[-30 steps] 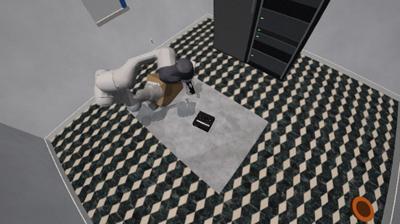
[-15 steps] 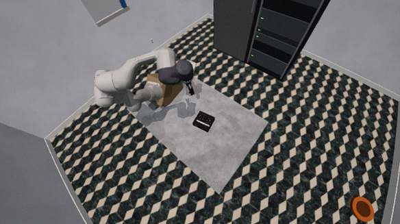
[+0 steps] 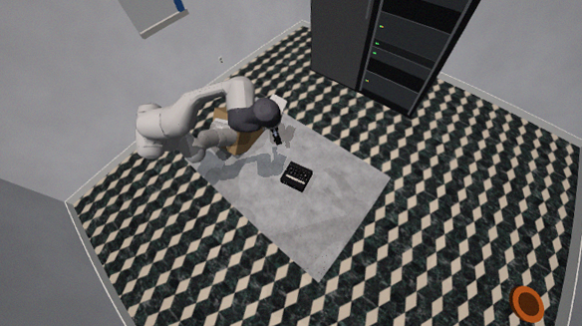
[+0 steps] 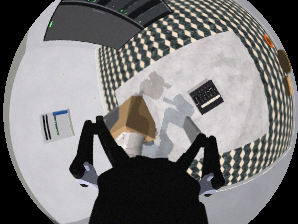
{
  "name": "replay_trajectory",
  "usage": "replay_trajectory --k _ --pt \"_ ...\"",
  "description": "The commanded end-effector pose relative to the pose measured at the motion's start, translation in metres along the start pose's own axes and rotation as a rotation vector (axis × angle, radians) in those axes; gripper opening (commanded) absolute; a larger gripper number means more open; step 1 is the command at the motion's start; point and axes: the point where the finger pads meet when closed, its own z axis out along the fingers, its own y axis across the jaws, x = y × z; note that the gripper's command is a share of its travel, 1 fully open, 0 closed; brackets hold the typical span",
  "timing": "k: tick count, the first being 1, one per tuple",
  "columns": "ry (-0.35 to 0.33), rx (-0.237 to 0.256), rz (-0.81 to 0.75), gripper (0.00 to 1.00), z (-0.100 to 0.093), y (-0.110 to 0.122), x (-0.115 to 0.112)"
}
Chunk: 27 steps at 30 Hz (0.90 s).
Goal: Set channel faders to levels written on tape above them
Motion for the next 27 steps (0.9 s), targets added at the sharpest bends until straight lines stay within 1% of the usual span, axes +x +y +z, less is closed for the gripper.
replay_trajectory --k 1,6,7,27 --pt "-0.005 0.002 0.018 1.00 0.001 -0.001 -0.001" --pt "-0.005 0.002 0.018 1.00 0.001 -0.001 -0.001" --pt "0.052 0.049 0.180 1.00 -0.025 0.032 -0.004" --pt "0.052 0.049 0.180 1.00 -0.025 0.032 -0.004"
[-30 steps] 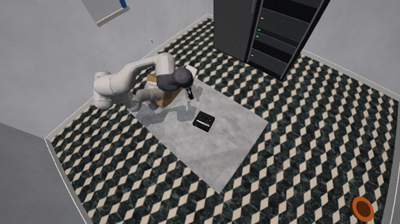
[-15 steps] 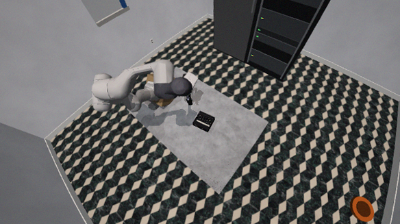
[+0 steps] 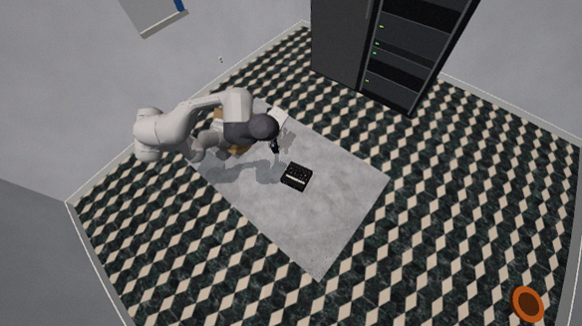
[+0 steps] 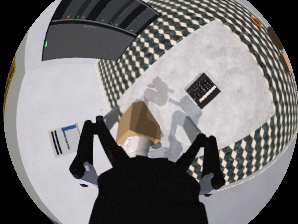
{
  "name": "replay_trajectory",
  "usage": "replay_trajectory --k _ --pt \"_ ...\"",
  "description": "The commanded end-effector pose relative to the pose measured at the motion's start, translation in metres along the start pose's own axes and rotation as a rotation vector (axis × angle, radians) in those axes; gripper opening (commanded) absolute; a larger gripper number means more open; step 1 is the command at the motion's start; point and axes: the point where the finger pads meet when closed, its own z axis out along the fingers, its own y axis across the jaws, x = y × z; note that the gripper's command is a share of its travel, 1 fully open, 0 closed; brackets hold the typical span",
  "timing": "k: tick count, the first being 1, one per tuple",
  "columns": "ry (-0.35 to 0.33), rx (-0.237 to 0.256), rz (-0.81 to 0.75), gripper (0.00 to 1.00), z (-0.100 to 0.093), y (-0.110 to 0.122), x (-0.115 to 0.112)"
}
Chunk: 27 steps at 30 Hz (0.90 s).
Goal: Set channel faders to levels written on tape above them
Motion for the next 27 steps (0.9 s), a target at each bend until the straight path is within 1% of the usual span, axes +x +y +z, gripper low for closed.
replay_trajectory --k 1,5,6,7,9,10,11,12,13,14,15,16,17,18,19,21,22,23,24,25,26,27 --pt "-0.005 0.001 0.014 1.00 0.001 -0.001 -0.001" --pt "-0.005 0.001 0.014 1.00 0.001 -0.001 -0.001" --pt "0.049 0.050 0.178 1.00 -0.026 0.033 -0.001" --pt "0.079 0.080 0.276 1.00 -0.043 0.056 -0.003" --pt "0.098 0.100 0.342 1.00 -0.053 0.070 -0.004" --pt "0.099 0.101 0.345 1.00 -0.053 0.070 -0.004" --pt "0.128 0.131 0.426 1.00 -0.076 0.103 -0.011" --pt "0.139 0.142 0.469 1.00 -0.079 0.108 -0.012" --pt "0.159 0.163 0.511 1.00 -0.094 0.132 -0.019" --pt "0.171 0.176 0.556 1.00 -0.104 0.146 -0.024" --pt "0.182 0.188 0.602 1.00 -0.104 0.146 -0.024" --pt "0.206 0.210 0.644 1.00 -0.123 0.178 -0.037" --pt "0.216 0.222 0.688 1.00 -0.127 0.184 -0.039" --pt "0.238 0.242 0.729 1.00 -0.140 0.208 -0.052" --pt "0.249 0.255 0.772 1.00 -0.149 0.221 -0.059" --pt "0.249 0.255 0.772 1.00 -0.149 0.221 -0.059" --pt "0.291 0.299 0.887 1.00 -0.169 0.256 -0.082" --pt "0.297 0.309 0.924 1.00 -0.169 0.256 -0.082" --pt "0.300 0.300 0.968 1.00 -0.158 0.275 -0.083" --pt "0.282 0.251 1.010 1.00 -0.115 0.276 -0.060" --pt "0.282 0.252 1.051 1.00 -0.115 0.276 -0.060" --pt "0.252 0.186 1.081 1.00 -0.081 0.275 -0.043"
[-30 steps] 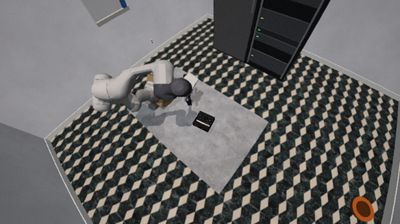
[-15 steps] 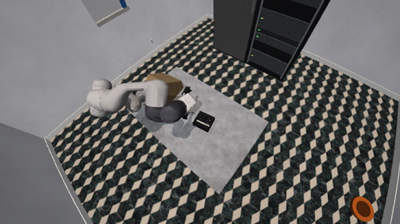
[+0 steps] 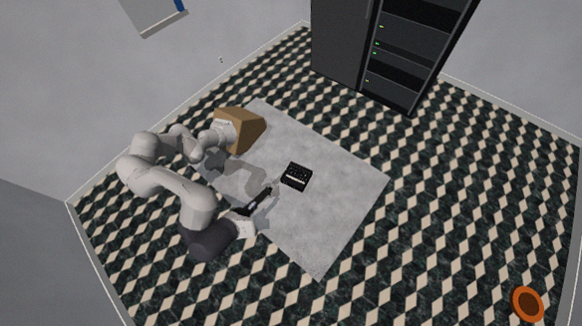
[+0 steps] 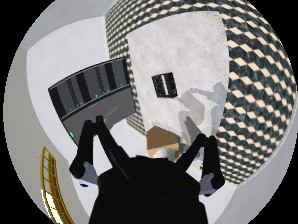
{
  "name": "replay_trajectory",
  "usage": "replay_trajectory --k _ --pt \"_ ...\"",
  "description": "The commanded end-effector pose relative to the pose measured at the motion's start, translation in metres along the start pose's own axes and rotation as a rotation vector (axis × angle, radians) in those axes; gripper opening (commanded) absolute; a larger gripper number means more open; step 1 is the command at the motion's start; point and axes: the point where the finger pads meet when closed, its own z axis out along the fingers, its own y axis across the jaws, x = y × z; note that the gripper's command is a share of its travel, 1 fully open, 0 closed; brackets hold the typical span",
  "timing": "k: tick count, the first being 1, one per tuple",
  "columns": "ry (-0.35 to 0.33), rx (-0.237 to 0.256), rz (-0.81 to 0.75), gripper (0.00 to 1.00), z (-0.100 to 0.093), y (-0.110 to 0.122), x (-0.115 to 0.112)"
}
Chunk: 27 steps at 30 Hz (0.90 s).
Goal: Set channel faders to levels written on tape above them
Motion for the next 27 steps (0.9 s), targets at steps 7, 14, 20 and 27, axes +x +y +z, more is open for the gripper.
replay_trajectory --k 7,14,20,27 --pt "0.111 -0.354 0.308 1.00 0.141 -0.010 0.019" --pt "0.180 -0.556 0.169 1.00 0.234 -0.016 0.016" --pt "0.239 -0.676 0.026 1.00 0.301 -0.025 0.006" --pt "0.291 -0.759 -0.133 1.00 0.364 -0.034 -0.012"
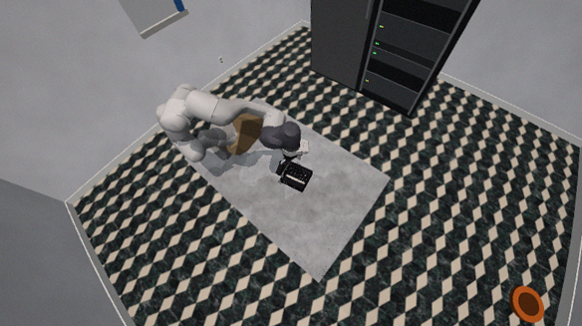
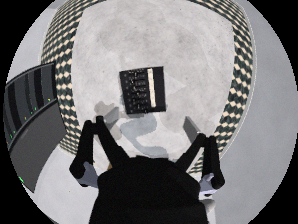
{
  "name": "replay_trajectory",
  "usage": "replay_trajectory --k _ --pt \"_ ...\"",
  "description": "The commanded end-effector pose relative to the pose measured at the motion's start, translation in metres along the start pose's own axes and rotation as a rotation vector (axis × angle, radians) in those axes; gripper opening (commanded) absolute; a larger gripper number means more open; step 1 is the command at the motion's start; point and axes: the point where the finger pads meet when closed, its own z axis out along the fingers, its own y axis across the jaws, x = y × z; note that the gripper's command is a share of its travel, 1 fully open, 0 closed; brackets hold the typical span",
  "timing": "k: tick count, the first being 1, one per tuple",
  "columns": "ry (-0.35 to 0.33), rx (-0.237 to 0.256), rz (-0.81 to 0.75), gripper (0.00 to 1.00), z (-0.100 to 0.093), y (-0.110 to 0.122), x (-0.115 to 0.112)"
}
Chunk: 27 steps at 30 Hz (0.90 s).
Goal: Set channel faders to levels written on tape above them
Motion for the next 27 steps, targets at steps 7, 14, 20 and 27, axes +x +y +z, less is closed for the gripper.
replay_trajectory --k 7,14,20,27 --pt "0.121 0.003 -0.030 1.00 0.012 -0.034 0.010" --pt "0.121 0.003 -0.030 1.00 0.012 -0.034 0.010" --pt "0.121 0.003 -0.030 1.00 0.012 -0.034 0.010" --pt "0.121 0.003 -0.030 1.00 0.012 -0.034 0.010"
